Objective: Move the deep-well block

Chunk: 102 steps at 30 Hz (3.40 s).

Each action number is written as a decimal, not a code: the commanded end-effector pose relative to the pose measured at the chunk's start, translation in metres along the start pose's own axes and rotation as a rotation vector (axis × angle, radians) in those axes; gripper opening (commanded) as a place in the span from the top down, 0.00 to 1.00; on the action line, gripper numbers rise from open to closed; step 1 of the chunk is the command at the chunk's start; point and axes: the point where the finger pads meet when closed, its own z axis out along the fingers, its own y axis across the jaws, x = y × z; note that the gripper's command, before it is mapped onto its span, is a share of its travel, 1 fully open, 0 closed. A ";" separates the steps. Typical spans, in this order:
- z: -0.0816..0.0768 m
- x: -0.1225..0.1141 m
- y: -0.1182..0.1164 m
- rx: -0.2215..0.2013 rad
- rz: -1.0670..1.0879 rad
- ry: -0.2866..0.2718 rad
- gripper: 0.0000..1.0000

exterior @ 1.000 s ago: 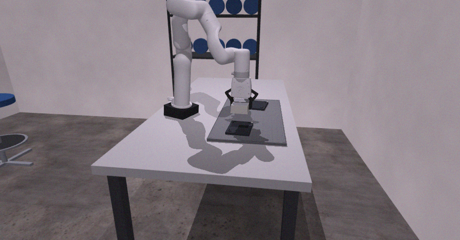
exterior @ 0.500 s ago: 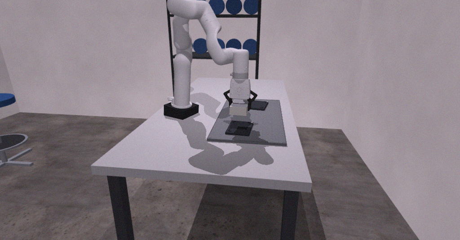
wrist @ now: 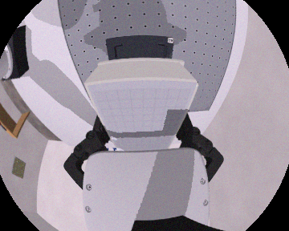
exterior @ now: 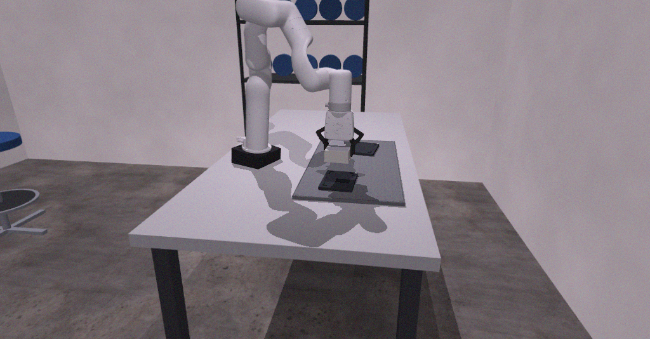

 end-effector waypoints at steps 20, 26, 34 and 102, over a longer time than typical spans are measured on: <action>0.010 0.000 0.001 -0.004 0.000 -0.001 1.00; 0.019 0.000 0.001 -0.004 0.000 -0.001 1.00; 0.032 0.000 0.002 -0.004 0.000 -0.001 1.00; 0.077 0.001 0.002 -0.003 0.000 -0.001 1.00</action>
